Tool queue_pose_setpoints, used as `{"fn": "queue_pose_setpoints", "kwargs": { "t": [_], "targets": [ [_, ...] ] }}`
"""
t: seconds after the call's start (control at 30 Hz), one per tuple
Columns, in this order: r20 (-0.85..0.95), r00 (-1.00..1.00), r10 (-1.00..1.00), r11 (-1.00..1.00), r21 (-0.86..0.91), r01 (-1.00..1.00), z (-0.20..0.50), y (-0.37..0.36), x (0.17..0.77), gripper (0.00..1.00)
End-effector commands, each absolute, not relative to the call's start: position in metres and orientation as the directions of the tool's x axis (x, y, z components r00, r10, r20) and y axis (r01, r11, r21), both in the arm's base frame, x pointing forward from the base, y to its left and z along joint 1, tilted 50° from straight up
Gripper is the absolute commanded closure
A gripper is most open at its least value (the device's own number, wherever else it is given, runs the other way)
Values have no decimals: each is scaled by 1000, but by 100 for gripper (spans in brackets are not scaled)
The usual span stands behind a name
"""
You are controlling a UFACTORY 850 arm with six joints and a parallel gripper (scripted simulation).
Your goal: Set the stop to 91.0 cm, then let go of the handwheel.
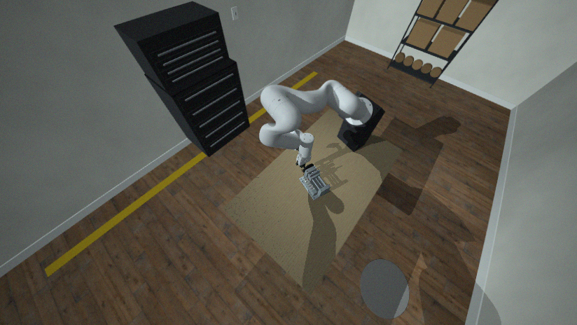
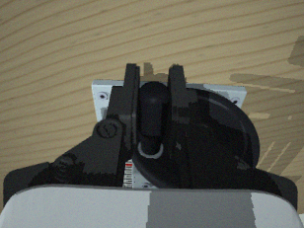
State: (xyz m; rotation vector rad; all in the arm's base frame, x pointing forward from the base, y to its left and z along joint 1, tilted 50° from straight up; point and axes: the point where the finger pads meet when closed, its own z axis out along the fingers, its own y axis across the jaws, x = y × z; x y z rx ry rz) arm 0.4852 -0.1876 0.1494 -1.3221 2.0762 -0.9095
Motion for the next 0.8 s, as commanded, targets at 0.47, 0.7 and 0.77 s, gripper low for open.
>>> {"fn": "queue_pose_setpoints", "kwargs": {
  "t": [0.47,0.7,0.77],
  "targets": [
    [-65,-395,-917,301,-761,-574,140,-174,455,94],
    [-65,-395,-917,301,-761,-574,128,-171,449,94],
    [-65,-395,-917,301,-761,-574,124,-170,448,94]
  ]
}}
